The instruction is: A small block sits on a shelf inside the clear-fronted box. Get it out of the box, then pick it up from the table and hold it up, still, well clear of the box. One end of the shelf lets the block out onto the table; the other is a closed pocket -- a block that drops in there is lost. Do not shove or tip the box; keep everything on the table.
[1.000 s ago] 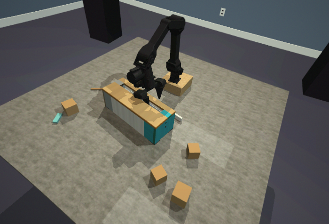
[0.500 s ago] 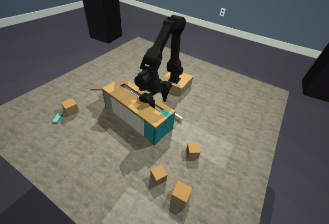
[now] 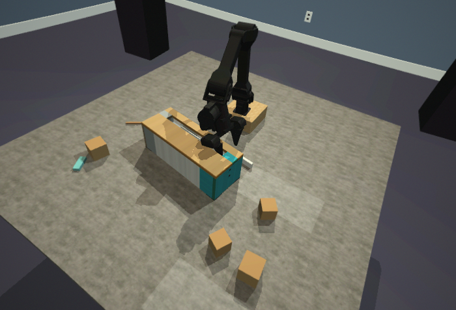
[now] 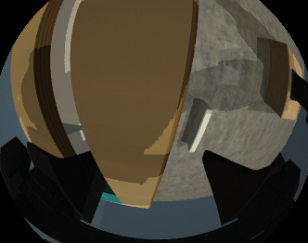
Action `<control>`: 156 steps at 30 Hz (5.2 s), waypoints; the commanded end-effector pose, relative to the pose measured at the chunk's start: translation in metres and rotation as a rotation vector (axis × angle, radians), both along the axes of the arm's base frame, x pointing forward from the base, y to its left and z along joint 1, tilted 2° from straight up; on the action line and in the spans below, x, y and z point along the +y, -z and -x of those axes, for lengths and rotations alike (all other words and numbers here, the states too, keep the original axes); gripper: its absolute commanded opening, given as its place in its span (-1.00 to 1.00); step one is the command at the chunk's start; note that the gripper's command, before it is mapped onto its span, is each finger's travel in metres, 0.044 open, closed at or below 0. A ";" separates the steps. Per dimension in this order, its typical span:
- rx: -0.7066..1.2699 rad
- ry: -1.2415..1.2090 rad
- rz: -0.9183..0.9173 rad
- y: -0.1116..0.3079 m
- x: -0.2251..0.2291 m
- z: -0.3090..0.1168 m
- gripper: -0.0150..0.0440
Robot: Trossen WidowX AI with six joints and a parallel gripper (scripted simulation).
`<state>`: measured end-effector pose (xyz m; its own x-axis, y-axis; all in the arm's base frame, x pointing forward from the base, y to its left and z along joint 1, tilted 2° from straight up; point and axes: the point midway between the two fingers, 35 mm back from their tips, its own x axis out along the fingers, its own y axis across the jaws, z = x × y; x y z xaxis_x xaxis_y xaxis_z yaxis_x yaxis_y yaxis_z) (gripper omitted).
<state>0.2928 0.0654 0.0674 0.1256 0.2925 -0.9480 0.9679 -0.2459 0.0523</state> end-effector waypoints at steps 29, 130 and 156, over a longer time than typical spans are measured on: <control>-0.360 -1.379 0.352 -0.057 0.027 0.013 0.47; 0.337 -4.685 0.345 0.062 0.059 0.024 0.47; 0.337 -4.686 0.343 0.086 0.058 0.026 -0.26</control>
